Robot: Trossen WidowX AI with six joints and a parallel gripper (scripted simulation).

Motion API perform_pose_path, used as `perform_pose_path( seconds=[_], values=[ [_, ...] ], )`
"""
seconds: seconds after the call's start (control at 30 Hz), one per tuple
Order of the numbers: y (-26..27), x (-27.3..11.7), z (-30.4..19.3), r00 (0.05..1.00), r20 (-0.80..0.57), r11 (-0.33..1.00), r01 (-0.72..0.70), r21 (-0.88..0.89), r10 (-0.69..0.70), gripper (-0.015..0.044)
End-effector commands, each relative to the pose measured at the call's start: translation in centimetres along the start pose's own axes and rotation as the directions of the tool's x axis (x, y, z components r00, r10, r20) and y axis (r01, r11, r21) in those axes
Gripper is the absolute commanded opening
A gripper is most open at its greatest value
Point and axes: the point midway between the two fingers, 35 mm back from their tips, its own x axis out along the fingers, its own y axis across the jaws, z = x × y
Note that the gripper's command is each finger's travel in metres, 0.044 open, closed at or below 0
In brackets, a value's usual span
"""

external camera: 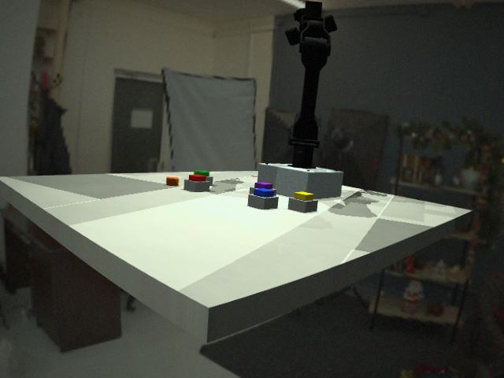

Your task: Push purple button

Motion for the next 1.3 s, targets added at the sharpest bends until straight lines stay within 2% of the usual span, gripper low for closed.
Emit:
perform_pose_path(
  seconds=[0.0, 0.17, 0.3, 0.47, 0.7, 0.97, 1.27],
  values=[
    [0.3, 0.0, 0.0, 1.0, 0.0, 1.0, -0.009, 0.003, 0.009, 0.04],
    [8.0, -0.5, 0.3, 0.97, -0.005, 0.968, -0.241, 0.072, 0.242, 0.04],
    [15.2, -2.5, 0.7, 0.893, -0.009, 0.887, -0.447, 0.119, 0.451, 0.04],
    [23.1, -6.8, 0.7, 0.739, -0.034, 0.733, -0.66, 0.163, 0.673, 0.04],
    [31.7, -15.5, 0.6, 0.454, -0.081, 0.461, -0.869, 0.182, 0.887, 0.04],
    [37.2, -28.2, -0.6, 0.087, -0.179, 0.116, -0.981, 0.156, 0.98, 0.04],
    [37.1, -43.3, -4.4, -0.271, -0.366, -0.259, -0.962, 0.083, 0.89, 0.04]
  ],
)
